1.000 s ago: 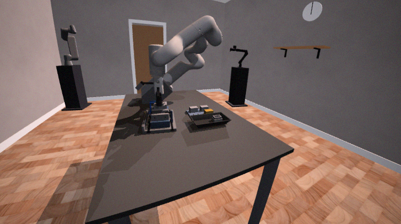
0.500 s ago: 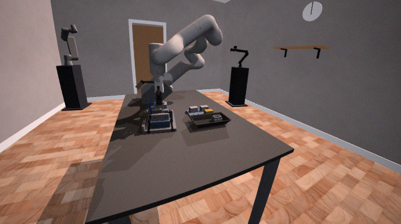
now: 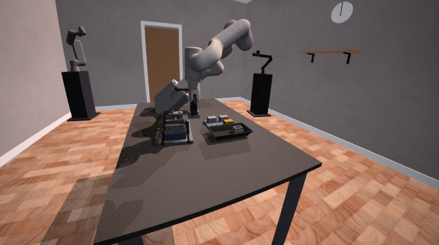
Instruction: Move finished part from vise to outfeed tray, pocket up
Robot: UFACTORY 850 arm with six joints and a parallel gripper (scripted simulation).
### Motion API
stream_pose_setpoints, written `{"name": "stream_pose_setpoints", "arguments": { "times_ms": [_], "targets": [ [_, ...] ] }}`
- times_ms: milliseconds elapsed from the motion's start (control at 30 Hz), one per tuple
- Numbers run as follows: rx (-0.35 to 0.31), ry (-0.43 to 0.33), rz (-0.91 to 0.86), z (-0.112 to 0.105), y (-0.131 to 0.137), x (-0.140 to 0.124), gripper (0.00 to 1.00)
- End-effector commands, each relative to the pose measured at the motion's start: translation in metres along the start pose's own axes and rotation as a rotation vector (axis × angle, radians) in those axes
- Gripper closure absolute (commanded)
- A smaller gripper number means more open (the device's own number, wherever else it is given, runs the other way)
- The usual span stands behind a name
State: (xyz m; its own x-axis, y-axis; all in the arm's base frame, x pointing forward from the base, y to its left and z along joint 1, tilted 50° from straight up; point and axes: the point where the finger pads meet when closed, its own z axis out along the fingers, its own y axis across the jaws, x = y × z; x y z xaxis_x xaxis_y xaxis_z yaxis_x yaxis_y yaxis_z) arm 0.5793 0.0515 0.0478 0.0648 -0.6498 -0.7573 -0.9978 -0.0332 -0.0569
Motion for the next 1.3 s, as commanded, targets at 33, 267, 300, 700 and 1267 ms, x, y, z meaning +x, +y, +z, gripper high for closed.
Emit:
{"name": "stream_pose_setpoints", "arguments": {
  "times_ms": [33, 267, 300, 700, 1267],
  "targets": [
    [0.003, 0.003, -0.017, -0.002, -0.009, -0.049, 1.0],
    [0.003, 0.0, -0.036, -0.001, -0.012, -0.1, 1.0],
    [0.003, -0.001, -0.039, -0.001, -0.012, -0.109, 1.0],
    [0.004, -0.009, -0.059, 0.001, -0.01, -0.163, 1.0],
    [0.004, -0.009, -0.059, 0.001, -0.01, -0.163, 1.0]
  ]
}}
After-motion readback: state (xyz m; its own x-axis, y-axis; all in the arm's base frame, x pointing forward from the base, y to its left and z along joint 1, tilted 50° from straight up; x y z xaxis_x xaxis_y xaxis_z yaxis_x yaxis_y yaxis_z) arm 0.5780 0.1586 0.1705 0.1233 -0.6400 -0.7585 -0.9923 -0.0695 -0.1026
